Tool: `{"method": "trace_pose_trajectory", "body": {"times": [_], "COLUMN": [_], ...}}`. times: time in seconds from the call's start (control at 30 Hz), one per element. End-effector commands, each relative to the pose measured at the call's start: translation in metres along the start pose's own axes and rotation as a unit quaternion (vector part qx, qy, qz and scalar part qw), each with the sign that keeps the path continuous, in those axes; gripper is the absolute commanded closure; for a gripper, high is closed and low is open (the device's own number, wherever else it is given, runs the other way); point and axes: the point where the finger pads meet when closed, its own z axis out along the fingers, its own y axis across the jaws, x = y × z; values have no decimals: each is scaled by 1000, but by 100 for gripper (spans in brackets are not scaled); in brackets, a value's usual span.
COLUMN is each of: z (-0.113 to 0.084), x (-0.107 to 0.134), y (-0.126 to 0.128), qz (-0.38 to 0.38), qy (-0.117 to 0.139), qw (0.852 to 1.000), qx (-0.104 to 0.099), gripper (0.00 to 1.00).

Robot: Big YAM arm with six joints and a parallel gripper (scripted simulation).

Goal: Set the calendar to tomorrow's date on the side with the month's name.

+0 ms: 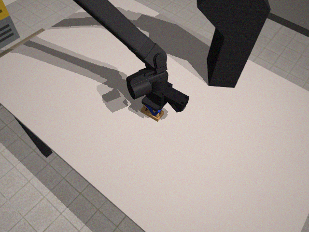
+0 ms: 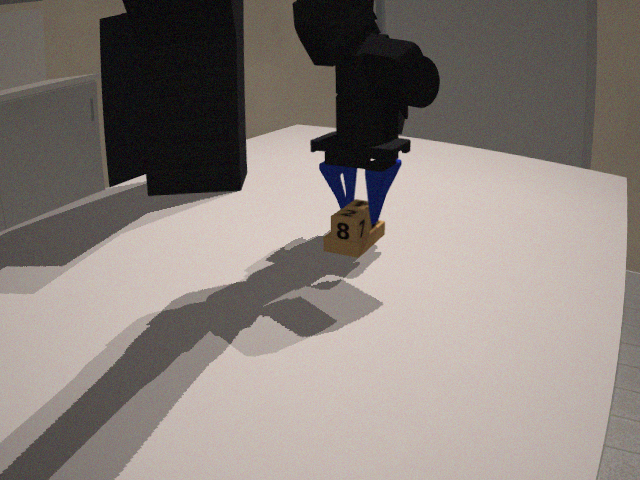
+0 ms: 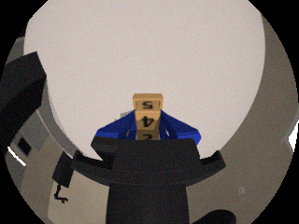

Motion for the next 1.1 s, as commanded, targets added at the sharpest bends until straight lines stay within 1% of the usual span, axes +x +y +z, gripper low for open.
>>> {"method": "trace_pose_trajectory", "body": {"times": [0.0, 0.1, 0.13, 0.17, 0.3, 0.47, 0.53, 0.63, 0.73, 0.83, 0.9, 1.07], "z": [3, 0, -7, -16, -34, -71, -71, -90, -103, -108, -98, -99], "x": [1, 2, 2, -6, -6, -5, -5, -4, -4, -4, -1, -2], "y": [0, -4, -6, 5, 5, 5, 5, 4, 4, 3, 19, 14], "qz": [-4, -3, -4, -11, -8, -7, -7, -7, -6, -6, -4, -2], "qy": [0, 1, 0, -8, -7, -6, -6, -5, -5, -5, -3, -3], "qw": [1000, 1000, 1000, 1000, 1000, 1000, 1000, 1000, 1000, 1000, 1000, 1000], "qx": [1, 4, 7, -1, -1, 1, 1, 2, 2, 3, -19, -12], "gripper": [73, 73, 73, 73, 73, 73, 73, 73, 73, 73, 73, 73]}}
